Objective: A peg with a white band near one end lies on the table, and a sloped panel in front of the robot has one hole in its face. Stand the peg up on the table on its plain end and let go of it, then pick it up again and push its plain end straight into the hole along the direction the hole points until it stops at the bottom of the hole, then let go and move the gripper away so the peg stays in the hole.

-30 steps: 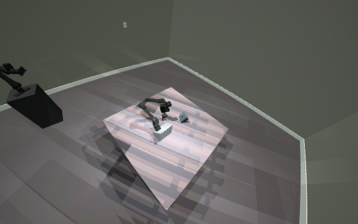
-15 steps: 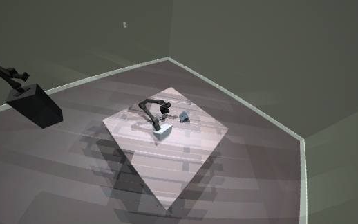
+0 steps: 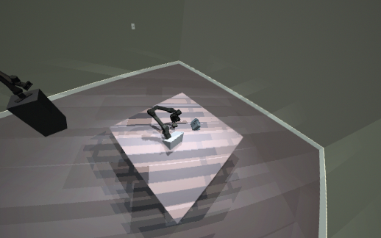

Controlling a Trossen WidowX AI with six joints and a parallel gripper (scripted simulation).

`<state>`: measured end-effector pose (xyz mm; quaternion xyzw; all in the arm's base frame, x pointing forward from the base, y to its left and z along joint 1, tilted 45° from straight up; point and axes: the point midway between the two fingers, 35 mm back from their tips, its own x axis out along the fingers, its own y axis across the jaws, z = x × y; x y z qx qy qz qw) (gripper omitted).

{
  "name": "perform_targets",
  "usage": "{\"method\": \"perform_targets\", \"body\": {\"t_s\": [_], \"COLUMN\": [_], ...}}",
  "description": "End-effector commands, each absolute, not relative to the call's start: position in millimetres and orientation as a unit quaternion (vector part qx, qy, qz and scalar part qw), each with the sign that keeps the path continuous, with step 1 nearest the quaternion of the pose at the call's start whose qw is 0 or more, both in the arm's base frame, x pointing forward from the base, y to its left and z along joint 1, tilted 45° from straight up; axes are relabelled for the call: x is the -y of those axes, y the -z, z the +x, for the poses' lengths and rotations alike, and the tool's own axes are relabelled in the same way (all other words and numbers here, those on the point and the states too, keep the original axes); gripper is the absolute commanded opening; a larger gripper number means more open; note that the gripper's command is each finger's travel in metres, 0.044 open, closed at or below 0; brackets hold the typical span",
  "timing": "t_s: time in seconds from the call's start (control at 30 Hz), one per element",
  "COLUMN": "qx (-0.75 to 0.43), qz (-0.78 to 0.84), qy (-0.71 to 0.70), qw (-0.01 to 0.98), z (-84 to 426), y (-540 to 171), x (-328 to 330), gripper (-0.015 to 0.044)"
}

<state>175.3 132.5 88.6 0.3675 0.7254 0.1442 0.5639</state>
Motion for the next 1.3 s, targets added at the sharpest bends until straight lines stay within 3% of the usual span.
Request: {"method": "perform_targets", "body": {"t_s": [0.0, 0.17, 0.7, 1.27], "qx": [-0.726, -0.726, -0.726, -0.726], "qz": [0.37, 0.371, 0.368, 0.366], "qy": [-0.146, -0.147, -0.145, -0.142], "qw": [0.56, 0.56, 0.563, 0.564], "z": [172.6, 171.7, 173.0, 178.6], "y": [-84.1, -81.6, -83.2, -97.7], "x": [-138.1, -141.0, -138.6, -121.4], "gripper": [0.044, 0.044, 0.002, 0.0]}}
